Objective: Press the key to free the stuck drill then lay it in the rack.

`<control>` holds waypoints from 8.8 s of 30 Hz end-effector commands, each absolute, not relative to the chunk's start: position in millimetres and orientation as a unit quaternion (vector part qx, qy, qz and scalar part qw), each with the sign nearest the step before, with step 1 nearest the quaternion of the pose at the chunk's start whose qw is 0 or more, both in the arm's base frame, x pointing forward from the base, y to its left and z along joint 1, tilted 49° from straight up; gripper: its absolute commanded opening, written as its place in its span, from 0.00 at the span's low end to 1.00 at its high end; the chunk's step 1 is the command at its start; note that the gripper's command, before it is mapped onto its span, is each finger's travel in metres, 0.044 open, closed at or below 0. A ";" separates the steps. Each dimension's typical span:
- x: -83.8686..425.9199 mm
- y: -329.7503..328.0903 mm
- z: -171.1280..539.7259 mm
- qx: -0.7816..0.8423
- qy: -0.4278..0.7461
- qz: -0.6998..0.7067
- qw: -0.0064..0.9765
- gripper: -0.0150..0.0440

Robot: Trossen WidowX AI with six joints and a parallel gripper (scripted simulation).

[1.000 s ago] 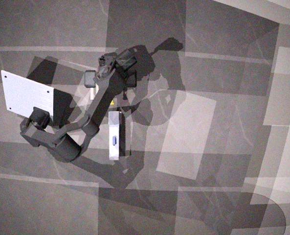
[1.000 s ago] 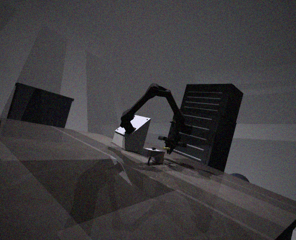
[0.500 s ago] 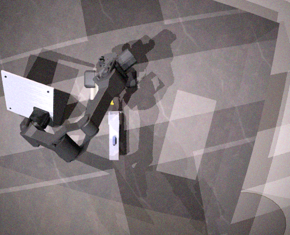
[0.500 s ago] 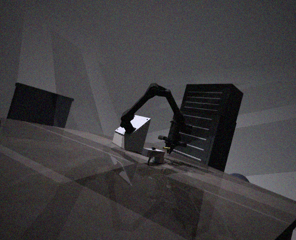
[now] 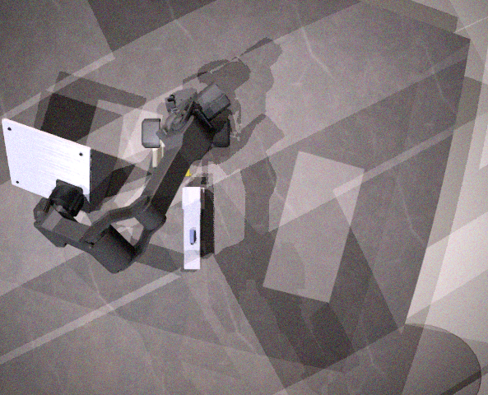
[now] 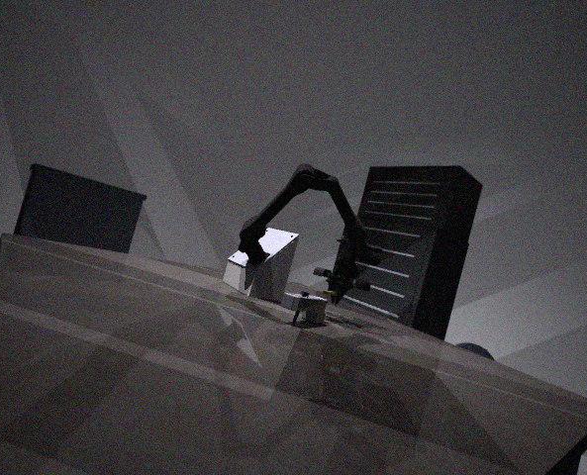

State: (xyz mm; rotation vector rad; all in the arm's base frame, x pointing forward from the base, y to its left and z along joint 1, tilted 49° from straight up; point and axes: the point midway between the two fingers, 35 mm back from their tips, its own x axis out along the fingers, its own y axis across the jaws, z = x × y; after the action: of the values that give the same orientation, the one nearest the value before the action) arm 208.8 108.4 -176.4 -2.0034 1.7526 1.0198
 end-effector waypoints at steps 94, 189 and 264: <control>204.8 115.2 -171.8 -0.695 0.608 0.353 0.151 0.25; 142.0 72.7 -203.5 -0.694 0.609 0.354 0.150 0.25; 141.2 70.7 -203.4 -0.694 0.609 0.354 0.149 0.25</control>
State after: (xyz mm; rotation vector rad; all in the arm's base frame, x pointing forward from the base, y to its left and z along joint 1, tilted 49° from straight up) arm 143.4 78.4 -202.2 -1.9893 1.7282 1.0173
